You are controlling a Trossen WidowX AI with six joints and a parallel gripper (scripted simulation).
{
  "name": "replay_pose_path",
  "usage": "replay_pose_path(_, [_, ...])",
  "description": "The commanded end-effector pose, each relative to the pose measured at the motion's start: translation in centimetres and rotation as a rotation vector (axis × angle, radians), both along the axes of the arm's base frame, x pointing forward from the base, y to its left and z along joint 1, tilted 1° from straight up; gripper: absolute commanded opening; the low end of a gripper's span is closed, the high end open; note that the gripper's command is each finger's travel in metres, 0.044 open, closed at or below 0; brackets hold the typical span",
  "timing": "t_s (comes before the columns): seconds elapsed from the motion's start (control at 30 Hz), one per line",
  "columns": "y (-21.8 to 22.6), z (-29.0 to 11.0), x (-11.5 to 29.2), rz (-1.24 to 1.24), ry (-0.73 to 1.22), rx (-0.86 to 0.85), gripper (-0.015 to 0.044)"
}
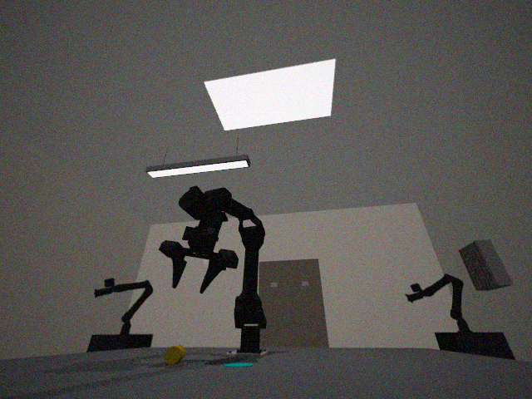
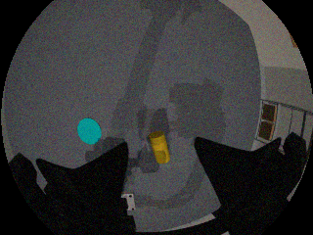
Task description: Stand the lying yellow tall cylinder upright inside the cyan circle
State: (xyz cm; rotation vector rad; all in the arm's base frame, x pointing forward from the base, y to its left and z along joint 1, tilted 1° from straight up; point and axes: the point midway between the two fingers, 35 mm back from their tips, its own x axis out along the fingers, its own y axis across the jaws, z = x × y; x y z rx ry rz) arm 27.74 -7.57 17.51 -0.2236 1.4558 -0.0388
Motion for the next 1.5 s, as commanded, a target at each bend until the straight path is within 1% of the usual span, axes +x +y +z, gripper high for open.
replay_pose_path(0.0, [-2.4, -1.0, -2.5, 0.117, 0.074, 0.083, 0.0309])
replay_pose_path(0.13, [-3.9, -1.6, -4.2, 0.201, 0.098, 0.149, 0.0309])
replay_pose_path(0.37, [-3.9, -1.8, -4.3, 0.205, 0.098, 0.152, 0.0309])
replay_pose_path(0.43, [-4.1, -3.2, -4.0, 0.205, 0.098, 0.152, 0.0309])
replay_pose_path(0.7, [-3.9, -11.9, -3.8, 0.205, 0.098, 0.153, 0.0309])
replay_pose_path(0.83, [-3.8, -12.6, -3.9, 0.205, 0.099, 0.153, 0.0309])
replay_pose_path(1.1, [-3.8, -12.6, -3.9, 0.205, 0.099, 0.153, 0.0105])
replay_pose_path(1.3, [-3.9, -12.4, -3.9, 0.205, 0.099, 0.153, 0.0105])
replay_pose_path(1.47, [-4.0, -10.9, -3.7, 0.205, 0.098, 0.152, 0.0105])
